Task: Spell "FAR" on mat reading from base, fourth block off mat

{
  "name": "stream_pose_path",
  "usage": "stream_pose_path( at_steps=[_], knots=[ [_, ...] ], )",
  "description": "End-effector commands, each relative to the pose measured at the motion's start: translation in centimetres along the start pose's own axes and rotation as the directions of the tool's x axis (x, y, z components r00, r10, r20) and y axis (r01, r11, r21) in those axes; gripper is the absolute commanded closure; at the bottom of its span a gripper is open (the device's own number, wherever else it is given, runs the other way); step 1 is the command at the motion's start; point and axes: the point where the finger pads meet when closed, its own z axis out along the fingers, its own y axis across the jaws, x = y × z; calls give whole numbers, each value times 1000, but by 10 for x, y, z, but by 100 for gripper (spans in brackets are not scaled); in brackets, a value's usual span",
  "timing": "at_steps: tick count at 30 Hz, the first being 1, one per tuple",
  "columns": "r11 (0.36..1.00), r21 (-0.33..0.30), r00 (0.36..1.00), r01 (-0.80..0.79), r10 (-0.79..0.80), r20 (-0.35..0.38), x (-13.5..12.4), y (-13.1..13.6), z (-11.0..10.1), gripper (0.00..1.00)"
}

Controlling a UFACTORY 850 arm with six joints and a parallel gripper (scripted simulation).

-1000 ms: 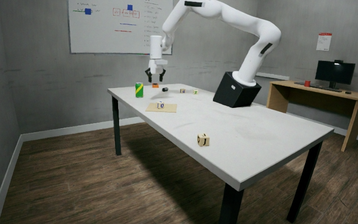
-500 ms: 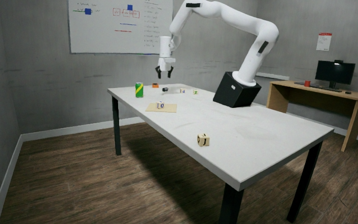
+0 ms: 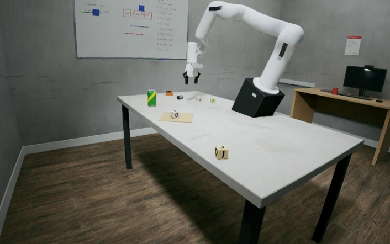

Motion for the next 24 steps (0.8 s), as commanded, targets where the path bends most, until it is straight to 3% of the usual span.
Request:
stream_pose_path(
  at_steps=[1, 8, 10, 12, 24],
  knots=[
    [1000, -5, 1000, 5, -5, -4, -12, -58, 5, 0],
    [1000, -17, 1000, 13, -13, -18, -14, -136, 19, 0],
    [1000, -17, 1000, 13, -13, -18, -14, -136, 19, 0],
    [1000, -22, 1000, 16, -17, -23, -12, -159, 24, 0],
    [1000, -24, 1000, 17, -18, -25, -11, -167, 26, 0]
  ],
)
